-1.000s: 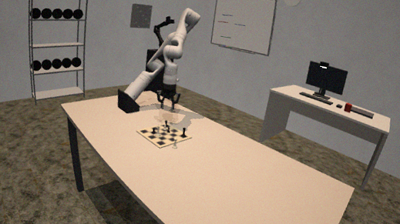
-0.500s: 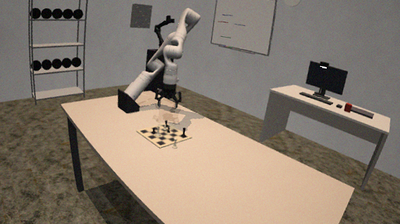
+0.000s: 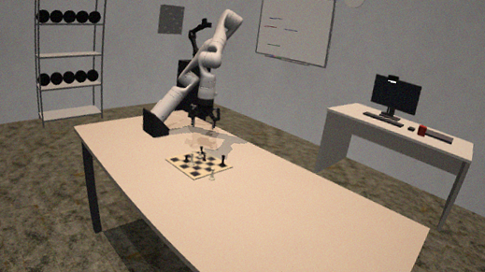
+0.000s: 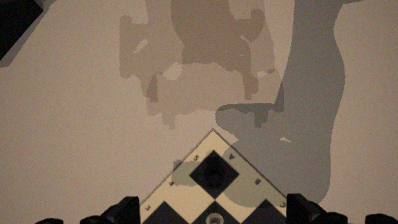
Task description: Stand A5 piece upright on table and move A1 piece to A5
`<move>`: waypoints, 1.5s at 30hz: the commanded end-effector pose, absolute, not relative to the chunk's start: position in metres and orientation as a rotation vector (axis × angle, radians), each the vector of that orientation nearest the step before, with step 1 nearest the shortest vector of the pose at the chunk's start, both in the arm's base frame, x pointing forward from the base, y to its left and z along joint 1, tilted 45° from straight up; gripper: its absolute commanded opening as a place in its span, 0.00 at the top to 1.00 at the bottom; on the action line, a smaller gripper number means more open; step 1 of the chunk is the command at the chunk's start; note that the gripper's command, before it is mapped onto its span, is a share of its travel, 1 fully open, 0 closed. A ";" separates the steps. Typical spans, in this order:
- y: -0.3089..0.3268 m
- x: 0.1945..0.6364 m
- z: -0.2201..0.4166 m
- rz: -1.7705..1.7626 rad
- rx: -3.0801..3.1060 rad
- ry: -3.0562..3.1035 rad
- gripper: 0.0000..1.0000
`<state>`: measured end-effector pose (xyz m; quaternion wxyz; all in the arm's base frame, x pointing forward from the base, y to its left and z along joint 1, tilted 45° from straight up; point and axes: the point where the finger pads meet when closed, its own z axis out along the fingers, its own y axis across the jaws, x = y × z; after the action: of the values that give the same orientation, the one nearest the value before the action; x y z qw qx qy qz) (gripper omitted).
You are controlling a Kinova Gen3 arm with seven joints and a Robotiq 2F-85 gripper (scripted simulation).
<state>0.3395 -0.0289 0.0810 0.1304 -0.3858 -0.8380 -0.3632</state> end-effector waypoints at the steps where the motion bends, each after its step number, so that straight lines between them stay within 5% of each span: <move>1: -0.040 0.342 0.090 -1.055 -1.132 -2.447 0.00; 45: -0.073 0.339 0.123 -1.055 -1.132 -2.447 0.00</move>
<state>0.3383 -0.0726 0.1227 0.1234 -0.3877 -0.8389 -0.3617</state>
